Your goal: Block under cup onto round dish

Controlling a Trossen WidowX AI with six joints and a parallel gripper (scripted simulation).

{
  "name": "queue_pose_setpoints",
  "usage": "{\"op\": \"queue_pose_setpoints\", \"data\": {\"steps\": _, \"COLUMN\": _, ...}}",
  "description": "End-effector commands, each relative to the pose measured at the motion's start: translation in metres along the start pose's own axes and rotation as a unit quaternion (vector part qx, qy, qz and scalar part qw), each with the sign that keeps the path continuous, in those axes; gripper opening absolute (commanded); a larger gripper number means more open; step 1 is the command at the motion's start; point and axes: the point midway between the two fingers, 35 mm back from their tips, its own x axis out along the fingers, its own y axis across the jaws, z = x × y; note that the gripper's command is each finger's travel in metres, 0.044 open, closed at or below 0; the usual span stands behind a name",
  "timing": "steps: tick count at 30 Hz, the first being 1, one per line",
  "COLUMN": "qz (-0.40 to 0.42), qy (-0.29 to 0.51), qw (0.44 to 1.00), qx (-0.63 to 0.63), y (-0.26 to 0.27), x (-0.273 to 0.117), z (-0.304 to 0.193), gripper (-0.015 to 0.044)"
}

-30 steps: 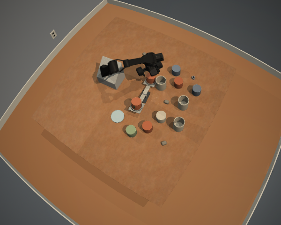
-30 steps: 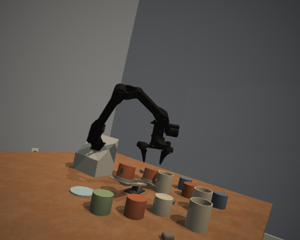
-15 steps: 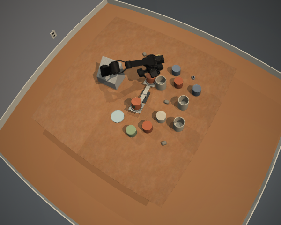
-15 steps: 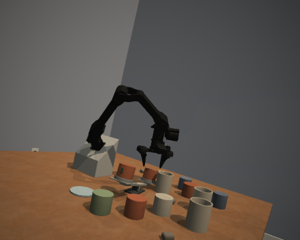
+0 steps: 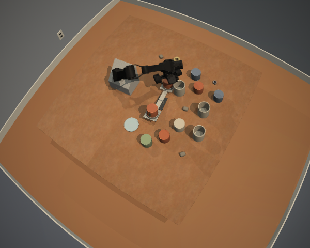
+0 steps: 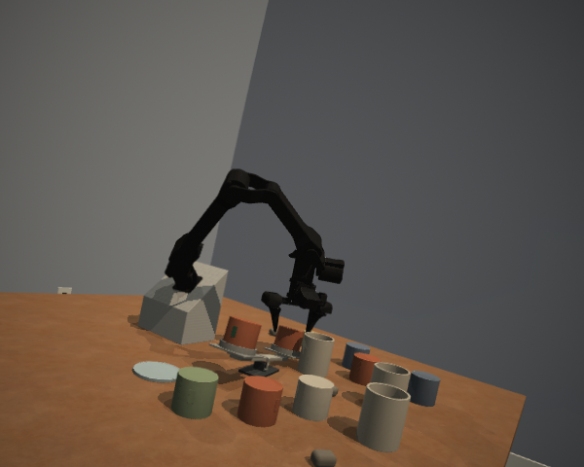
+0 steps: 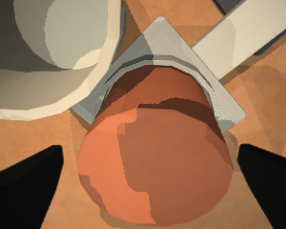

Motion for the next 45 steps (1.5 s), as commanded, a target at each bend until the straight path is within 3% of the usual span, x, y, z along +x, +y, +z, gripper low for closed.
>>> {"op": "queue_pose_setpoints", "data": {"steps": 1, "qz": -0.004, "qy": -0.002, "qw": 1.0, "qx": -0.004, "y": -0.002, "x": 0.009, "z": -0.001, "gripper": 0.044}}
{"op": "queue_pose_setpoints", "data": {"steps": 17, "qz": -0.005, "qy": -0.003, "qw": 1.0, "qx": -0.003, "y": -0.004, "x": 0.032, "z": -0.001, "gripper": 0.044}}
{"op": "queue_pose_setpoints", "data": {"steps": 18, "qz": -0.005, "qy": -0.003, "qw": 1.0, "qx": -0.003, "y": -0.004, "x": 0.032, "z": -0.001, "gripper": 0.0414}}
{"op": "queue_pose_setpoints", "data": {"steps": 32, "qz": -0.005, "qy": -0.003, "qw": 1.0, "qx": -0.003, "y": -0.004, "x": 0.032, "z": -0.001, "gripper": 0.032}}
{"op": "queue_pose_setpoints", "data": {"steps": 44, "qz": -0.004, "qy": -0.002, "qw": 1.0, "qx": -0.003, "y": -0.001, "x": 0.023, "z": 0.0, "gripper": 0.0005}}
{"op": "queue_pose_setpoints", "data": {"steps": 45, "qz": -0.004, "qy": -0.002, "qw": 1.0, "qx": -0.003, "y": -0.001, "x": 0.021, "z": 0.0, "gripper": 0.0}}
